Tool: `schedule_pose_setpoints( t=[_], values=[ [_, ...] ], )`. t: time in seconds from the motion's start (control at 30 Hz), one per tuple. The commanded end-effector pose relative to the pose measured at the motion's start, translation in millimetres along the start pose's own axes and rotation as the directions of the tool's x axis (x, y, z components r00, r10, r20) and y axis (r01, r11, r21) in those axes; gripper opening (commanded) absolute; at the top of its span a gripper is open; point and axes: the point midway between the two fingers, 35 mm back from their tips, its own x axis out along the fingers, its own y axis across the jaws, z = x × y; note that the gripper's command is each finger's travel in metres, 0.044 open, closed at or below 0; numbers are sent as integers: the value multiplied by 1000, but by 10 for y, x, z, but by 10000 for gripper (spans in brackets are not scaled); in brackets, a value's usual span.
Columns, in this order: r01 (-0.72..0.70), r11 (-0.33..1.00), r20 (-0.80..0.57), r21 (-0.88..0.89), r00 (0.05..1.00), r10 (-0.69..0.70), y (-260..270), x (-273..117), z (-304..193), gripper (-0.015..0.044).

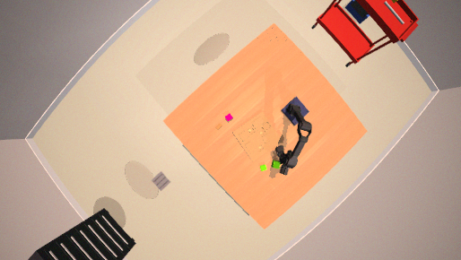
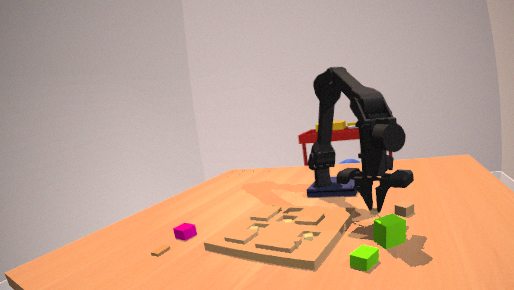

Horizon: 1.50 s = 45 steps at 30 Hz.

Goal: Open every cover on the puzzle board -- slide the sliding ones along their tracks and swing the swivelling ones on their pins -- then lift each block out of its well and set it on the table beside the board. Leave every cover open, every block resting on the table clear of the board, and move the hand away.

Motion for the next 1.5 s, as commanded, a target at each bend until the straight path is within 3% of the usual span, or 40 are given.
schedule_pose_setpoints(
  t=[0.0,0.93,1.37,1.47],
  values=[
    [-5,1000,9,4,1000,5,14,96,19,80],
    [-5,1000,9,4,1000,5,53,471,48,80],
    [-4,1000,3,0,1000,4,42,436,31,421],
    [-4,1000,3,0,1000,4,36,364,27,440]
  ],
)
